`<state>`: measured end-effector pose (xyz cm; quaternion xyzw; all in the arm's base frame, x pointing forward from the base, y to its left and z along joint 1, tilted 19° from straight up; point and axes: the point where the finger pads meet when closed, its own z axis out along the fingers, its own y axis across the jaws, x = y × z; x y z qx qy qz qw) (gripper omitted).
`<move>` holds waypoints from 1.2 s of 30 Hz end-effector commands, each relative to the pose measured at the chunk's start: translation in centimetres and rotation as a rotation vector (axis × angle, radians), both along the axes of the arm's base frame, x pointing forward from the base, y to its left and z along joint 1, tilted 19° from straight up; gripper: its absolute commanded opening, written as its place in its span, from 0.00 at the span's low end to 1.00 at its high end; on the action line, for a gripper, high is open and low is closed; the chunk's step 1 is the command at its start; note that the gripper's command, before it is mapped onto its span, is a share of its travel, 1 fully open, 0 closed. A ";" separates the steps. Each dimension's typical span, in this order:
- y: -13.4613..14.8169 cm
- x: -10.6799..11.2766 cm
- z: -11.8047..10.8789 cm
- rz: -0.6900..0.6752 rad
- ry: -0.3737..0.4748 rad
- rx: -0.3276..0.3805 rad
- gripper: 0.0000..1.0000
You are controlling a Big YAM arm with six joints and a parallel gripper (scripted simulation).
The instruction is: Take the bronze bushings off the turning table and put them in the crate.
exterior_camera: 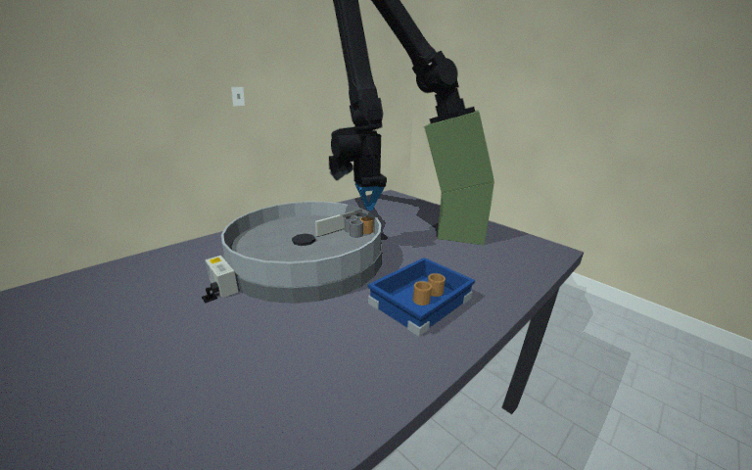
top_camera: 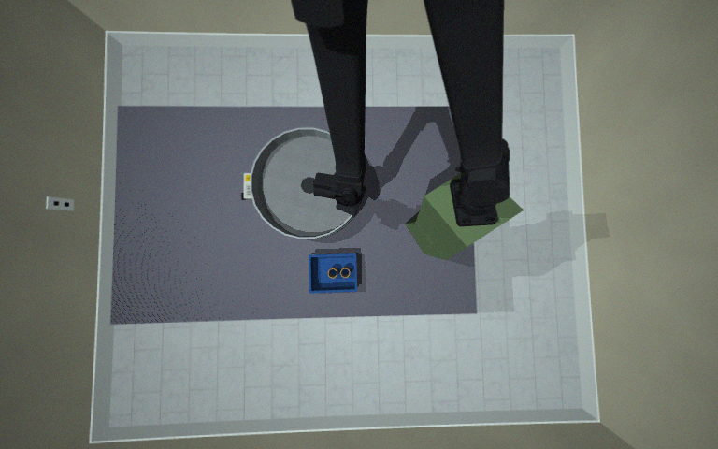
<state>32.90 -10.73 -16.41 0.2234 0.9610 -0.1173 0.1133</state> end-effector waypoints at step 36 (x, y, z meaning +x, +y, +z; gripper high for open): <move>-0.2 0.0 0.5 0.054 0.001 -0.011 0.12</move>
